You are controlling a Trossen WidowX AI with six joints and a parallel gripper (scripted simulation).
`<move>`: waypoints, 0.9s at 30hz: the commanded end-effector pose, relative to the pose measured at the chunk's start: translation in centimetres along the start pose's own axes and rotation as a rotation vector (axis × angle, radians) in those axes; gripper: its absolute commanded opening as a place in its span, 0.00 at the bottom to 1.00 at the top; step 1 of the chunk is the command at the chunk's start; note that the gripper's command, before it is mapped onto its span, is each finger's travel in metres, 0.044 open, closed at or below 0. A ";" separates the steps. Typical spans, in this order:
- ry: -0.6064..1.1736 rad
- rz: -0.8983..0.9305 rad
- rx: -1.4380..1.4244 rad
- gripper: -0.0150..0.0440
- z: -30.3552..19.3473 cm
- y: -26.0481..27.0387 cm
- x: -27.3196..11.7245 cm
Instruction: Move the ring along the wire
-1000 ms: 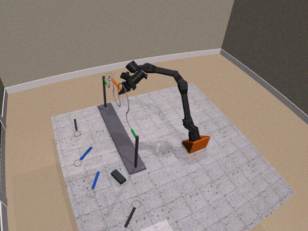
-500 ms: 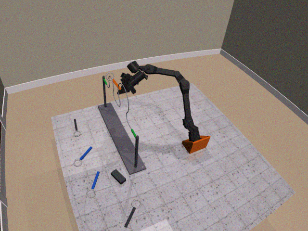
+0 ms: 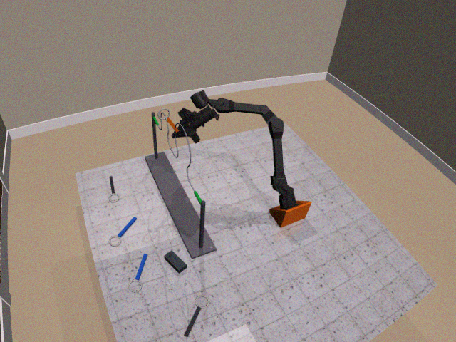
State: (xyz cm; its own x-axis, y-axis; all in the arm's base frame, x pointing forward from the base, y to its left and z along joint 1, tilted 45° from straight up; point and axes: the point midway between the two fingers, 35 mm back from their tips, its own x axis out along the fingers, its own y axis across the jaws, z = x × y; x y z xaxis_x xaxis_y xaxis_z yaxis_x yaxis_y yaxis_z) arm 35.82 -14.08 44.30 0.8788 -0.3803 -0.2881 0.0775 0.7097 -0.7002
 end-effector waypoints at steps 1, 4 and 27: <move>-0.006 -0.055 -0.088 0.00 0.0 -0.5 -0.1; -0.011 -0.088 -0.142 0.00 0.0 -0.9 0.0; -0.055 -0.327 -0.540 0.00 0.9 -3.4 -0.3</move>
State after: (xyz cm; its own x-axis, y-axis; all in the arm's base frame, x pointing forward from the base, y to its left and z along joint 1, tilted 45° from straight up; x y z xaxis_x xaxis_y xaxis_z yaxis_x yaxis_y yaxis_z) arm 35.86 -15.71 46.90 0.8776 -0.4789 -0.0220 0.1054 0.2374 -0.9657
